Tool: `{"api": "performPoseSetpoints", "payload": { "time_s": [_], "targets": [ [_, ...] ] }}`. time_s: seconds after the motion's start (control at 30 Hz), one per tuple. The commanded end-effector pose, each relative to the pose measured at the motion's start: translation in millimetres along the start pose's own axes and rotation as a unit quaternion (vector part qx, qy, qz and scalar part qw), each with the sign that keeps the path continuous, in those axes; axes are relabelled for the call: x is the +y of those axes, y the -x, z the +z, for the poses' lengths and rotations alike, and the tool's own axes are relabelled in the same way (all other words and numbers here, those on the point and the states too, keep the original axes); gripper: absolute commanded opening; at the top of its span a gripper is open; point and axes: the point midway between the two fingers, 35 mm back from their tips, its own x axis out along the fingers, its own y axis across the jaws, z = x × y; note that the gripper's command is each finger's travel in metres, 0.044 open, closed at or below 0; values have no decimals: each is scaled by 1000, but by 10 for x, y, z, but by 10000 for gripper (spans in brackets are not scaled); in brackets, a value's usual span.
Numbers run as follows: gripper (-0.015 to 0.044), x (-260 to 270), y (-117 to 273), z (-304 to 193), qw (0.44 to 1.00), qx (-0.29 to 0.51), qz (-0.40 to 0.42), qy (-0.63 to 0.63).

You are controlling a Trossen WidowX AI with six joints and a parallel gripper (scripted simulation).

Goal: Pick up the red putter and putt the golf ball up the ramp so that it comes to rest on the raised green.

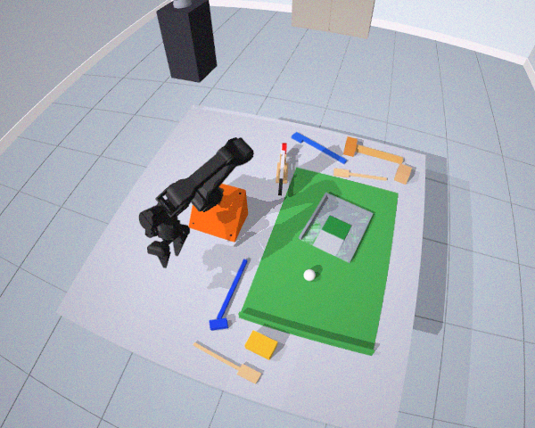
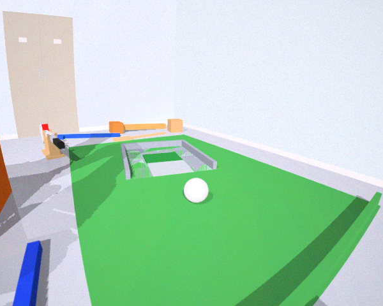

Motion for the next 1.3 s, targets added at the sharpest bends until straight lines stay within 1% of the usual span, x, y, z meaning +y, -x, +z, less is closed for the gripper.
{"api": "performPoseSetpoints", "payload": {
  "time_s": [0.0, 0.03, 0.17, 0.33, 0.47, 0.6, 0.77, 0.93, 1.1, 1.27],
  "targets": [
    [426, -2, -9, -4, 1000, 3, -2, 3],
    [440, -9, -36, -17, 1000, 12, -8, 11],
    [440, -79, -253, -159, 992, 84, -50, 84],
    [440, -222, -524, -460, 959, 186, -95, 194],
    [440, -380, -699, -791, 909, 270, -119, 294],
    [440, -584, -804, -1185, 837, 354, -130, 397],
    [440, -933, -789, -1730, 719, 452, -125, 513],
    [440, -1346, -609, -2249, 569, 534, -98, 617],
    [440, -1767, -305, -2685, 389, 587, -48, 709],
    [440, -2230, 111, -3005, 184, 610, 20, 771]
  ]
}}
